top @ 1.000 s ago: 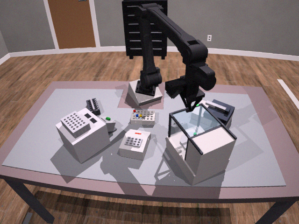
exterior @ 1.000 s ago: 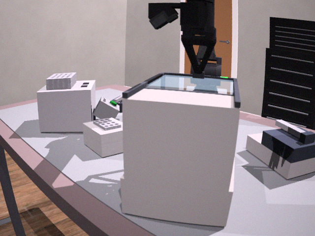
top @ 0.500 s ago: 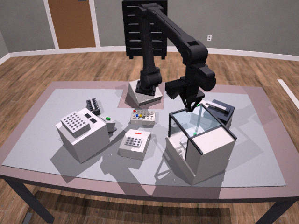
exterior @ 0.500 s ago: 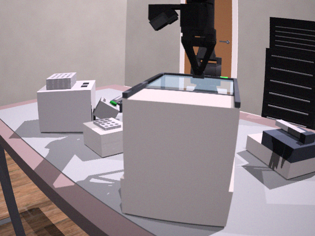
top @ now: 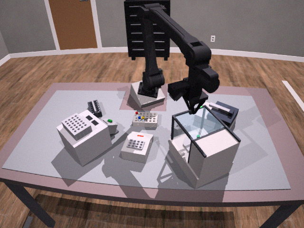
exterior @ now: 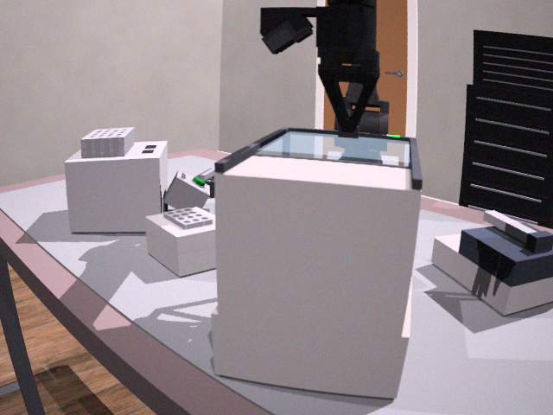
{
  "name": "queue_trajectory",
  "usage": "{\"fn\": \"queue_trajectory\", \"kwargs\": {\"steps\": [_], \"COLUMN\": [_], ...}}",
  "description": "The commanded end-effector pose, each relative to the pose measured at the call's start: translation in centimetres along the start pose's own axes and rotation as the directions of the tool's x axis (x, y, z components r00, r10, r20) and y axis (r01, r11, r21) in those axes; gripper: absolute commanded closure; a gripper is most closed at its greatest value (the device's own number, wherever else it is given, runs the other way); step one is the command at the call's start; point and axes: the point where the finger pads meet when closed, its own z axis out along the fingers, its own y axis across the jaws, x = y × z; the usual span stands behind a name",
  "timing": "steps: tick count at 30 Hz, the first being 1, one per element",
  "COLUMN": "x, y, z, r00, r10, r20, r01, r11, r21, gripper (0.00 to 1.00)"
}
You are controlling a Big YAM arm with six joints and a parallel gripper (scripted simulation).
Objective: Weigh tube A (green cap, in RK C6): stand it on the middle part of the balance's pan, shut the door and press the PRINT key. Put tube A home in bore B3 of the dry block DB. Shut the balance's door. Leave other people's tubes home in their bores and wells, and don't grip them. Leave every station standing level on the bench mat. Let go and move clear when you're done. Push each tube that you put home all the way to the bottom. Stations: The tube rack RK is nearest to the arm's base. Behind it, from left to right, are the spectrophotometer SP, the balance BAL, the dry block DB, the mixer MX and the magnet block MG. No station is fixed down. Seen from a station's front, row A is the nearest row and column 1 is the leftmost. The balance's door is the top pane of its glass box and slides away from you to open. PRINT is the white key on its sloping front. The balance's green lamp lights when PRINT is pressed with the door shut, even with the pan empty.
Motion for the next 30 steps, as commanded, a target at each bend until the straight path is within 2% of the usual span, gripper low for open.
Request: {"fn": "queue_trajectory", "kwargs": {"steps": [1,15,16,30], "x": [0.03,0.03,0.03,0.03], "y": [0.96,0.96,0.96,0.96], "z": [-1.23,-1.23,-1.23,-1.23], "r00": [1.0,1.0,1.0,1.0], "r10": [0.002,0.002,0.002,0.002], "r20": [0.0,0.0,0.0,0.0], "r01": [-0.002,-0.002,-0.002,-0.002], "r11": [0.999,0.999,0.999,0.999], "r21": [-0.034,-0.034,-0.034,-0.034], "gripper": [0.7,0.7,0.94,0.94]}}
